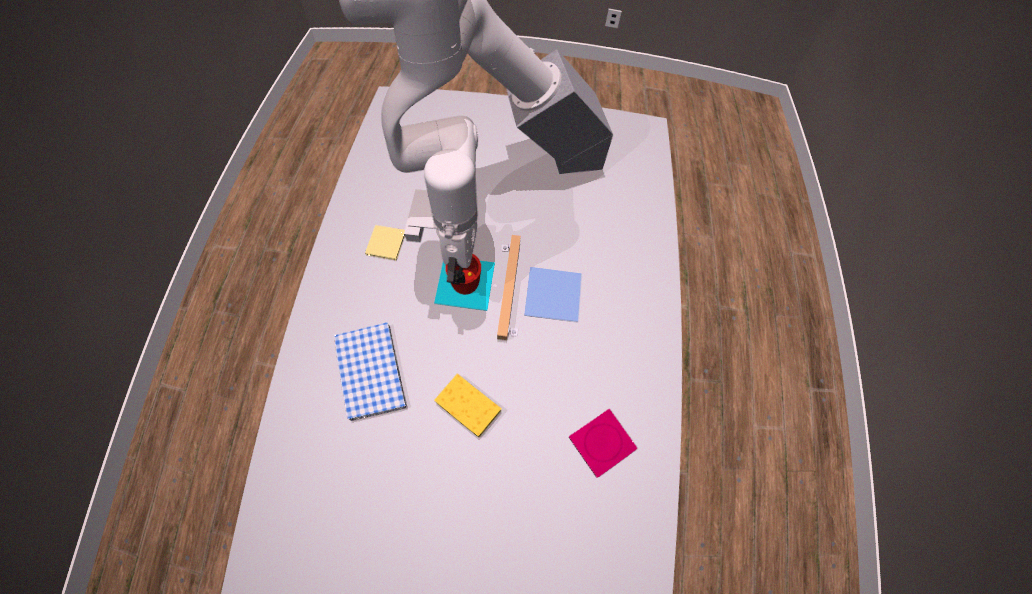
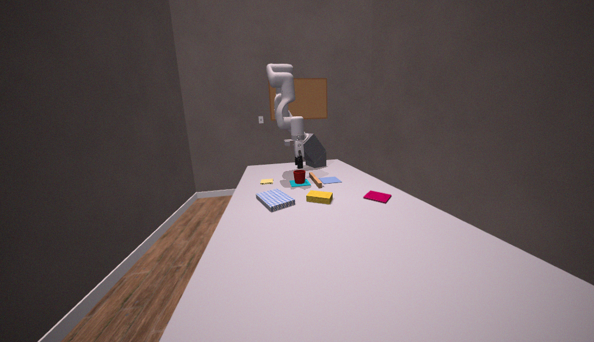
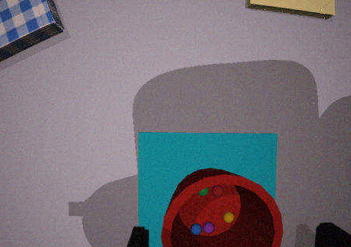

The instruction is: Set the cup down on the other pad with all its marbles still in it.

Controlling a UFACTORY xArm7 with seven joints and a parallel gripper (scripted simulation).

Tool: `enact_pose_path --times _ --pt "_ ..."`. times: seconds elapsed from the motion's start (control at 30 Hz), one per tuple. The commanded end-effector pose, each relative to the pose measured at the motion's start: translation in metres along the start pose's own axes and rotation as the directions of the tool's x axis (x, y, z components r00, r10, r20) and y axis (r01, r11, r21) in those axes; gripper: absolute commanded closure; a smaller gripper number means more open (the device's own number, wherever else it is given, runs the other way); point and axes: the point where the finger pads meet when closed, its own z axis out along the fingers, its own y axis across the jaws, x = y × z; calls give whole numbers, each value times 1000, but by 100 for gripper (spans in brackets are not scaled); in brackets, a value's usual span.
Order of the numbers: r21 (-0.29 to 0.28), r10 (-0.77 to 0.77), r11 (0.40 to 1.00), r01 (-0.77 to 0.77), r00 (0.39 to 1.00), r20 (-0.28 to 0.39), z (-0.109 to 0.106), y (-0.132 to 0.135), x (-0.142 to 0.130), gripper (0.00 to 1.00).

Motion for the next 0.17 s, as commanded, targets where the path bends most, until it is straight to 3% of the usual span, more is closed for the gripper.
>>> enact_pose_path --times 0.0,0.13 --pt "3 -1 1000 1 1000 1 -1 -1 0 0" --pt "3 -1 1000 1 1000 1 -1 -1 0 0"
